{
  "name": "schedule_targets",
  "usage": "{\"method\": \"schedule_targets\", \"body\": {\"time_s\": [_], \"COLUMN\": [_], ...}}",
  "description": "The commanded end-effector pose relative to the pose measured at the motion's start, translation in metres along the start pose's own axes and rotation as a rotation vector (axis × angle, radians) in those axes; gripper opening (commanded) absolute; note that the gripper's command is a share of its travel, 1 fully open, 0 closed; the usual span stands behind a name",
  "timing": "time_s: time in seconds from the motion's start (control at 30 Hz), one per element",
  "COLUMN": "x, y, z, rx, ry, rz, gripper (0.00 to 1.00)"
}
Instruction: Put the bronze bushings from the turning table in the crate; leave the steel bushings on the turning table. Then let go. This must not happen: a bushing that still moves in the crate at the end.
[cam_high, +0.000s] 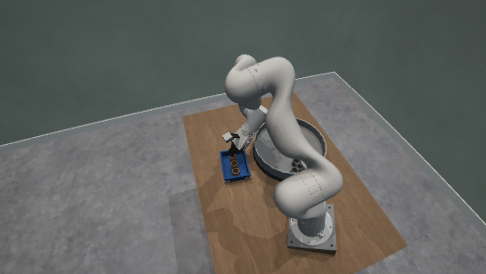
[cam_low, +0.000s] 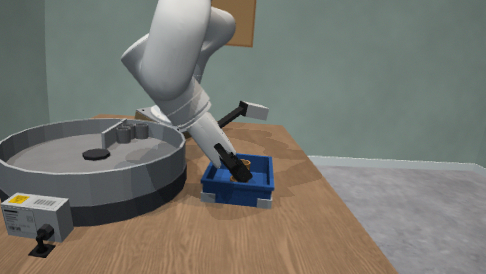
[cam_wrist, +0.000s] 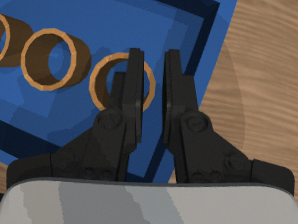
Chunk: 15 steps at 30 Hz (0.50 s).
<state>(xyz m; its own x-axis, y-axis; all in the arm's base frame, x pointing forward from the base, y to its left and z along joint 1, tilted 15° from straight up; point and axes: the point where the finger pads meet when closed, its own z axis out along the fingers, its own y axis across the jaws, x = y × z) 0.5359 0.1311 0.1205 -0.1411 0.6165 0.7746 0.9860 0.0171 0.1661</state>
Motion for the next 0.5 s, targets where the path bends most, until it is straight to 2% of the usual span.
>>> {"method": "schedule_targets", "body": {"time_s": [0.0, 0.23, 0.47], "x": [0.005, 0.017, 0.039], "y": [0.001, 0.001, 0.001], "z": [-0.006, -0.021, -0.046], "rx": [-0.001, -0.001, -0.001], "ry": [0.000, 0.000, 0.000], "rz": [-0.002, -0.002, -0.002], "gripper": [0.11, 0.11, 0.11]}}
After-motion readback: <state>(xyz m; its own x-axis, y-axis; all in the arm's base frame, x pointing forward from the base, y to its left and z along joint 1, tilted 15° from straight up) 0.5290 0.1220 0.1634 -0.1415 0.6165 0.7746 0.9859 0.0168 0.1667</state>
